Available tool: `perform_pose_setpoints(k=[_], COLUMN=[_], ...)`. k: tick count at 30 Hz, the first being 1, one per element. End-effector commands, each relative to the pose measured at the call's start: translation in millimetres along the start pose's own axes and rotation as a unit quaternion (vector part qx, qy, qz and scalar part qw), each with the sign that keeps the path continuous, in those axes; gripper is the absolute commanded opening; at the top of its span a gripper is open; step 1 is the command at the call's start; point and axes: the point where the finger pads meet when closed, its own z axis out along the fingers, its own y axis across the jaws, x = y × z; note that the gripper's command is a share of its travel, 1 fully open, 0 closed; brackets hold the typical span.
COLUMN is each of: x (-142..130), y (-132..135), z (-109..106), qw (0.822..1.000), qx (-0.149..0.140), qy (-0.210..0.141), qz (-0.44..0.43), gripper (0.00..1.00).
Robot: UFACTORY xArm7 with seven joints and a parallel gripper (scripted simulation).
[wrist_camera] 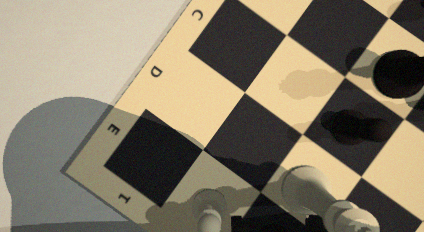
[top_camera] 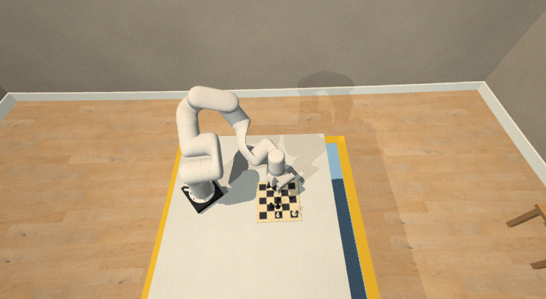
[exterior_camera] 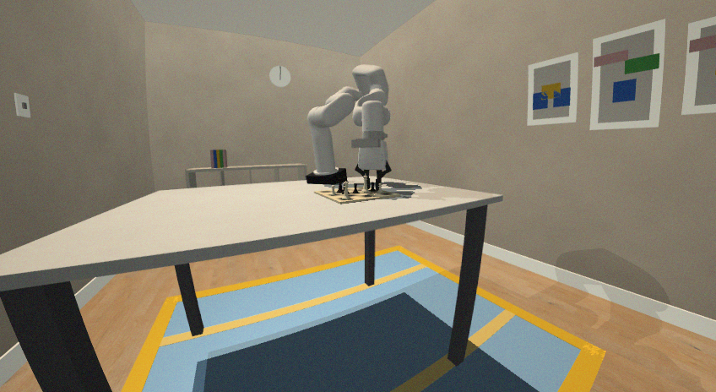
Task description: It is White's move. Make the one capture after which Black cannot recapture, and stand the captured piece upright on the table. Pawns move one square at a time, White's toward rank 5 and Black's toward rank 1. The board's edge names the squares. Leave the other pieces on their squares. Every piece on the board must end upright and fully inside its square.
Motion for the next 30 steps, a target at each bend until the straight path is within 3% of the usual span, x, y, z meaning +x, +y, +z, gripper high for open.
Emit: perform_pose_setpoints(k=[1, 13, 14, 30], x=[0.6, 0.6, 0.6, 0.6], y=[-0.9, -0.9, -0.9, -0.9], z=[-0.9, -0.9, -0.9, -0.9], qw=[1.0, 1.0, 1.0, 1.0], qx=[0.001, 0.001, 0.001, 0.001], qy=[0.001, 0.001, 0.001, 0.001], qz=[0.0, 0.0, 0.0, 0.0], gripper=[0.35, 0.35, 0.0, 0.0])
